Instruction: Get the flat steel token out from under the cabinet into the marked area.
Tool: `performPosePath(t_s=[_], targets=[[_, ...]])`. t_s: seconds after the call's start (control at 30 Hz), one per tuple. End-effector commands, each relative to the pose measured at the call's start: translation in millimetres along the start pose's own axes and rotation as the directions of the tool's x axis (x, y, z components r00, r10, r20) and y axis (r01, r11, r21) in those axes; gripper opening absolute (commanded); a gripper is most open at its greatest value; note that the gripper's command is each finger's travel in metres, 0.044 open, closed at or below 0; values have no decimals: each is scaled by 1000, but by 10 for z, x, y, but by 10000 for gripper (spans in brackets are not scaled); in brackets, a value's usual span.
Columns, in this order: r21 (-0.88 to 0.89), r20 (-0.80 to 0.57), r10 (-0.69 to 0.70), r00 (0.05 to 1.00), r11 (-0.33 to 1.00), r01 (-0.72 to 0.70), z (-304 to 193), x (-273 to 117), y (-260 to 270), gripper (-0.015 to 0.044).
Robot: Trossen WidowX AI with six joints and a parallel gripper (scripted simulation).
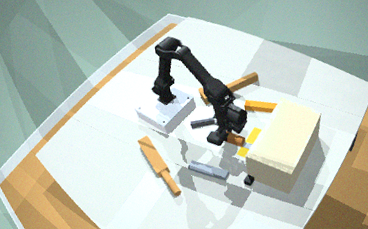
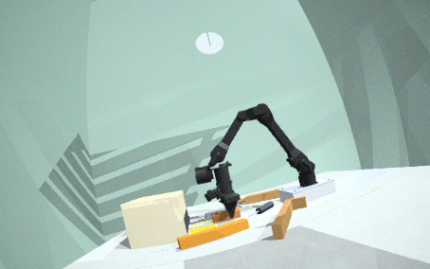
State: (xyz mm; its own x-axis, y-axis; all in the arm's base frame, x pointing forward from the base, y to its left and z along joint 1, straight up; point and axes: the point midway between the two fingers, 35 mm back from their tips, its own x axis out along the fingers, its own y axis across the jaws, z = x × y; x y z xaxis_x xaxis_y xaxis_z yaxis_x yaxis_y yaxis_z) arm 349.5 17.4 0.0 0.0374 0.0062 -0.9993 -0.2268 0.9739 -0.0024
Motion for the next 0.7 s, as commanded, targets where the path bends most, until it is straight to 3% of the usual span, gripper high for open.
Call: performPosePath(t_s=[0.0,0.67], targets=[[-3,-4,1,1000,1000,-1,-52,7,1,0],[-3,-6,1,1000,1000,-1,-263,9,-5,0]])
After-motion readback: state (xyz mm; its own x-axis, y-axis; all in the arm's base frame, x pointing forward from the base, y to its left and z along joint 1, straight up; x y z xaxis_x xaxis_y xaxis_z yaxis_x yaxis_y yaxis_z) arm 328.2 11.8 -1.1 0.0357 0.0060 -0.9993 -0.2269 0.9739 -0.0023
